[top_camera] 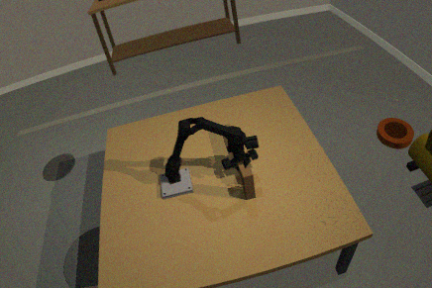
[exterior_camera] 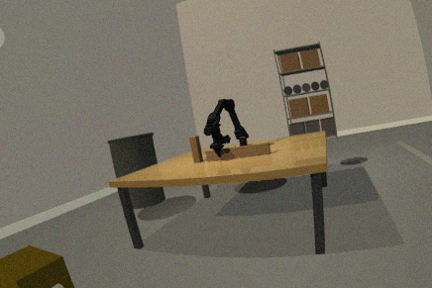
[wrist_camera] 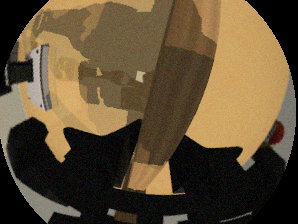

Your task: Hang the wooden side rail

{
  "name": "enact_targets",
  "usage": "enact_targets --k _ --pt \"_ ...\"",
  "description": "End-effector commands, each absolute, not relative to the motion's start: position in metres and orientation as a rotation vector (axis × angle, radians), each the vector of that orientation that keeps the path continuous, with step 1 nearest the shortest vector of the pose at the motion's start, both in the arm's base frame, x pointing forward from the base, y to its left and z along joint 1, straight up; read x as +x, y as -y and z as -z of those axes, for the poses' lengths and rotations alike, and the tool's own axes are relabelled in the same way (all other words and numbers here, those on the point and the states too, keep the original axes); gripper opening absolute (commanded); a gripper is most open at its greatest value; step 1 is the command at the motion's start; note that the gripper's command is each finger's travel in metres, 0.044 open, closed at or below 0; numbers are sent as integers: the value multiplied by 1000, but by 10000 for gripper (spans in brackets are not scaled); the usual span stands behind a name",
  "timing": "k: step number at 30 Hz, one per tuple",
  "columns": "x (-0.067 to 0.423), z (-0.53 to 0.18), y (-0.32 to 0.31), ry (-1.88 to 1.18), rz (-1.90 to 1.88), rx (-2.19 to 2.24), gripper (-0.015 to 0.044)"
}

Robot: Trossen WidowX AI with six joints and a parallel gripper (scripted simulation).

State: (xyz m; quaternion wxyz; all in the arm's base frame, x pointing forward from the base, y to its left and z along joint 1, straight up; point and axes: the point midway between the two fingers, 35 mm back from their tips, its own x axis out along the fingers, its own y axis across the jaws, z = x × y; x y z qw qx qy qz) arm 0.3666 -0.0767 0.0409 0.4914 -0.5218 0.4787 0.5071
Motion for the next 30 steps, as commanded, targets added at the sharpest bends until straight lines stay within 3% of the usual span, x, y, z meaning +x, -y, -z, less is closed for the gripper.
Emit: enact_targets --k 1,30 --pt "366 -44 77 -1155 -1239 -1276 0" --pt "366 -49 77 -1155 -1239 -1276 0"
